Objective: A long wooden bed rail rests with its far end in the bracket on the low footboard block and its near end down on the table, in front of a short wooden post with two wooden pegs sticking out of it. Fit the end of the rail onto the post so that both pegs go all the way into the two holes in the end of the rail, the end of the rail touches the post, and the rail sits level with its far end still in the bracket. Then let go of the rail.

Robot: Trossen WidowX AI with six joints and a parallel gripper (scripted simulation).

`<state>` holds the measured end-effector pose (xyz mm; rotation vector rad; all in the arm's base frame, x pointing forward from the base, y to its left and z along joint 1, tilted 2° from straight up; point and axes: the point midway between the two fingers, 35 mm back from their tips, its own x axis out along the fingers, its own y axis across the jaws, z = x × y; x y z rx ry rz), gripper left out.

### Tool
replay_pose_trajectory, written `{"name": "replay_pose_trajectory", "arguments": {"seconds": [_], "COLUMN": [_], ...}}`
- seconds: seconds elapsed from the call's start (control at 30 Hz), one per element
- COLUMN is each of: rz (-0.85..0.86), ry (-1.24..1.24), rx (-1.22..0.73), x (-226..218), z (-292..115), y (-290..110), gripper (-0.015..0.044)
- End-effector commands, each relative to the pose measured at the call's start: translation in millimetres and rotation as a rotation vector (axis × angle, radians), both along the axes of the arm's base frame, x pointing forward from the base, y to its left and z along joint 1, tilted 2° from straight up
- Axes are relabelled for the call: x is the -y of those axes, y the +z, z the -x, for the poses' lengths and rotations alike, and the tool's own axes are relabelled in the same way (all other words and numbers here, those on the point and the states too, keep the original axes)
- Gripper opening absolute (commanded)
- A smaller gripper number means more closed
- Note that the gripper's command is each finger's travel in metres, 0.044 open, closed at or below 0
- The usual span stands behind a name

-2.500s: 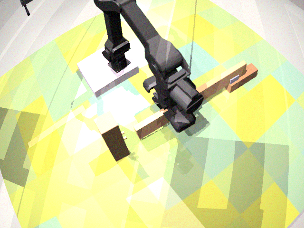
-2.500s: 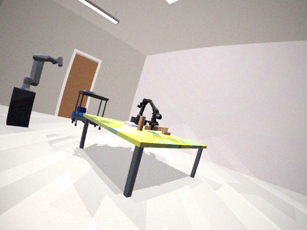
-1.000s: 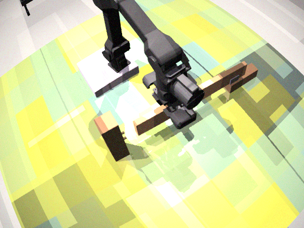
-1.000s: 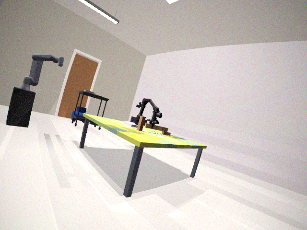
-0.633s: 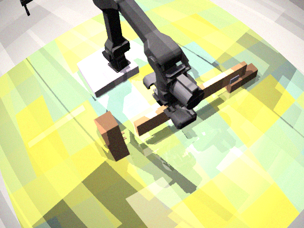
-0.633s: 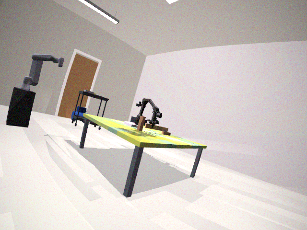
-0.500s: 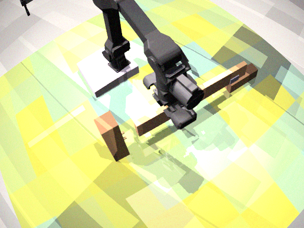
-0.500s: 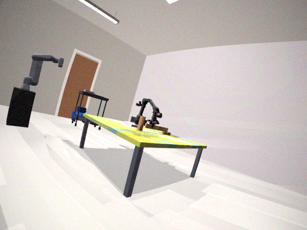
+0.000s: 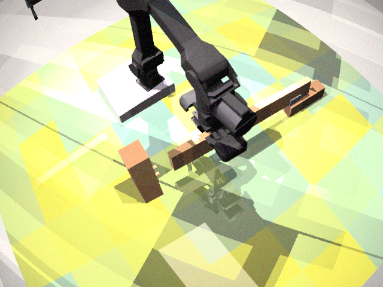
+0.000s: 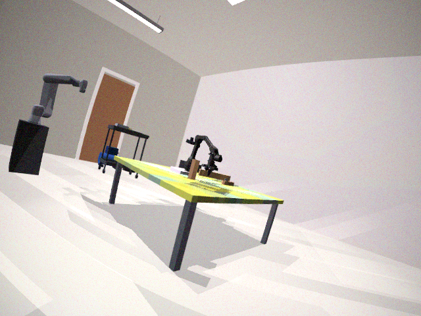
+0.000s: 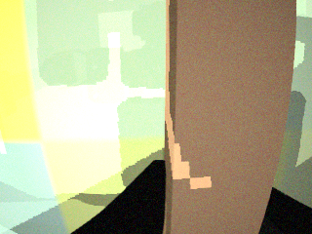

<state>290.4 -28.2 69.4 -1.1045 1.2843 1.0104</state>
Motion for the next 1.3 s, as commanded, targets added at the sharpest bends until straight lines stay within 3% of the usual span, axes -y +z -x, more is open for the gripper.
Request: {"name": "replay_pose_trajectory", "arguments": {"seconds": [0.0, 1.27], "rz": [-0.002, -0.001], "ry": [0.000, 0.000], "rx": [0.007, 0.007], "x": [-0.3, 9.6], "z": [-0.6, 1.8], "y": [2.6, -0.9], "gripper": [0.0000, 0.0000]}}
